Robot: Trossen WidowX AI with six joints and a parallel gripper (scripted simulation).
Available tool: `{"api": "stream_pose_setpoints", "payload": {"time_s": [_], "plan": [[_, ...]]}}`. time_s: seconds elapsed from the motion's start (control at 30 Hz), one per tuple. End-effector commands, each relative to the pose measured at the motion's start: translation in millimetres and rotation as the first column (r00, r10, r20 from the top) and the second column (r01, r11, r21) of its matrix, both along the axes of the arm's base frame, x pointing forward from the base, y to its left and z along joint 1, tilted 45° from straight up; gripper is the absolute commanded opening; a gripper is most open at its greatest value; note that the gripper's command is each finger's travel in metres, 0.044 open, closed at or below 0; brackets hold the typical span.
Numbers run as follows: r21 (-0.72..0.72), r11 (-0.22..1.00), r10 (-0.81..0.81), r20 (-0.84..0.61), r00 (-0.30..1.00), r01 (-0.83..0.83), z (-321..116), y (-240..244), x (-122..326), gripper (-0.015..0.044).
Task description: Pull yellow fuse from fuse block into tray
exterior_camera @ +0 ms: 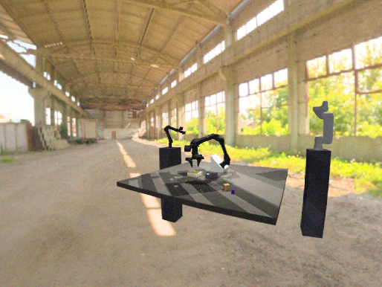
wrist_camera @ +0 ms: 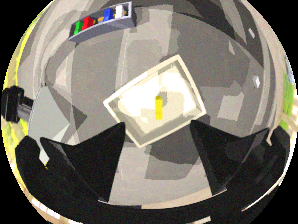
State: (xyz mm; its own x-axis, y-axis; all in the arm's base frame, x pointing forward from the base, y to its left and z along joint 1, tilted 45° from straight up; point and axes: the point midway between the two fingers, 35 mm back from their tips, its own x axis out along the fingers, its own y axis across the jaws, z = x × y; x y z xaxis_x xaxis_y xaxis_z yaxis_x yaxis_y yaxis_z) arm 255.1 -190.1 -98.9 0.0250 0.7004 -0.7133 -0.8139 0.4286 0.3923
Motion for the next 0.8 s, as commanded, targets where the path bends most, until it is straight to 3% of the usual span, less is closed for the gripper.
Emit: {"api": "stream_pose_setpoints", "payload": {"time_s": [0.0, 0.77], "plan": [[-0.009, 1.000, 0.003, 0.008, 1.000, -0.003, 8.1, -8.4, 0.6, 0.0330], [-0.006, 1.000, -0.003, 0.005, 1.000, 0.003, 7.7, -7.2, 0.5, 0.0330]]}}
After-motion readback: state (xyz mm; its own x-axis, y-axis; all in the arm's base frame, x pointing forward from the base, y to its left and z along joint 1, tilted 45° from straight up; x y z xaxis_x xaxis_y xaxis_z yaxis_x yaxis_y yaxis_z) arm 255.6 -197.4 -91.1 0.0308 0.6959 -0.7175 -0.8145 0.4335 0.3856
